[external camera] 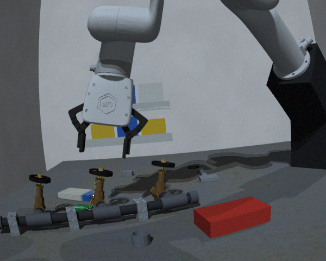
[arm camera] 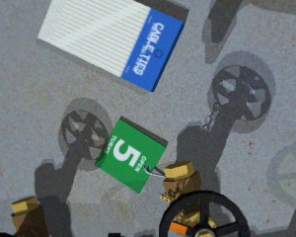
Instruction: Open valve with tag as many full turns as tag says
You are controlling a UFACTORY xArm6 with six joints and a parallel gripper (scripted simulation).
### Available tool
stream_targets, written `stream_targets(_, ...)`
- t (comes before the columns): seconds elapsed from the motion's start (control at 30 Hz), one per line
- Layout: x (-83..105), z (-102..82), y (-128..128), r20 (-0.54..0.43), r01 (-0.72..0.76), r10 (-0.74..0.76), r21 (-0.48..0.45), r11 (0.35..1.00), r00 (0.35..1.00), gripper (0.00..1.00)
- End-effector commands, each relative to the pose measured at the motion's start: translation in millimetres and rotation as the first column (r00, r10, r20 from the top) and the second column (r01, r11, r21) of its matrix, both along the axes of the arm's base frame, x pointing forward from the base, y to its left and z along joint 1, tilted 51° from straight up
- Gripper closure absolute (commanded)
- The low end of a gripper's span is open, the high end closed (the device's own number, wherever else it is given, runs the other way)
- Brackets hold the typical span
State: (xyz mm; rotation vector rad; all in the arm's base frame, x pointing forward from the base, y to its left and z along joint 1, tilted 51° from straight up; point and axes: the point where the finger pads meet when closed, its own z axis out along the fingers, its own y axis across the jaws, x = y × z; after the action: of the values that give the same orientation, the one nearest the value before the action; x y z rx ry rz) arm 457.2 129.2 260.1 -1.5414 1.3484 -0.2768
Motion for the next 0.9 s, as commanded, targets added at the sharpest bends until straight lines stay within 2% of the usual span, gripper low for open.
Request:
stream_targets(0.0,6.8,-3.1,4.7,0.003,0.001,-0.001,0.0,1.0,1.0,0.0)
stream_targets(0.37,26.4,-15.2,19.4,0.003,0.001,-0.001,0.0,1.0,1.0,0.0)
stream_targets(0.87,33.8,-19.7,25.0,0.003,0.001,-0.001,0.0,1.0,1.0,0.0)
